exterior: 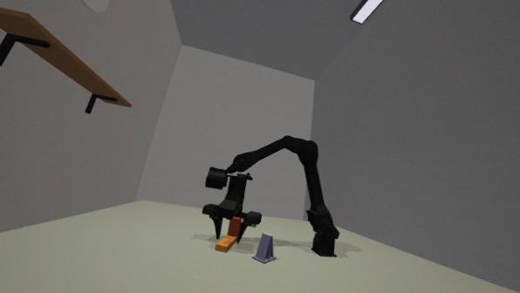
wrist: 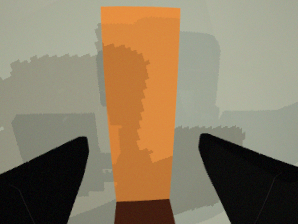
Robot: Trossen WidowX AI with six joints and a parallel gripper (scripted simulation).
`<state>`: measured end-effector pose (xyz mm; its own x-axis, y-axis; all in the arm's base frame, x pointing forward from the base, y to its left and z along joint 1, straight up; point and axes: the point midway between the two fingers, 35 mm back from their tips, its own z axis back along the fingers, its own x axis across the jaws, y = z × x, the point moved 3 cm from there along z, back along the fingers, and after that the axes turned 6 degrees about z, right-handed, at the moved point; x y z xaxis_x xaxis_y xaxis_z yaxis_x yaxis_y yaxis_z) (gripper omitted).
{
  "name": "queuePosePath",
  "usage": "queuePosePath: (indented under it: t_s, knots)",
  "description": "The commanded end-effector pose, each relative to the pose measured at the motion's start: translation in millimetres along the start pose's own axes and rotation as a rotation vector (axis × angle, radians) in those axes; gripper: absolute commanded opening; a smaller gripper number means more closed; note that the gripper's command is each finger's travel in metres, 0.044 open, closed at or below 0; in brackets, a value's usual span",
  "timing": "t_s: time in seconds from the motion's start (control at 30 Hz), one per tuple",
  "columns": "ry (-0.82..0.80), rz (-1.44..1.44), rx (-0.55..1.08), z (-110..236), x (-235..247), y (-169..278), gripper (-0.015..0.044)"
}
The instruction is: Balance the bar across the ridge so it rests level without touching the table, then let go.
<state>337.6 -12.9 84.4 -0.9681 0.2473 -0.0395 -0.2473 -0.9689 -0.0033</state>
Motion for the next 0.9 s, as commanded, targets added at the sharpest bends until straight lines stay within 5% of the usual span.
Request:
queuePosePath:
  t_s: [0.0,0.4,0.6,0.87]
  knots:
    - [-0.005,0.006,-0.004,-3.8,1.4,-0.4,0.0315]
    - [-0.005,0.006,-0.004,-3.8,1.4,-0.4,0.0315]
    - [-0.005,0.0,0.001,-3.3,1.3,0.3,0.0157]
    - [-0.005,0.0,0.001,-1.7,1.0,0.2,0.0065]
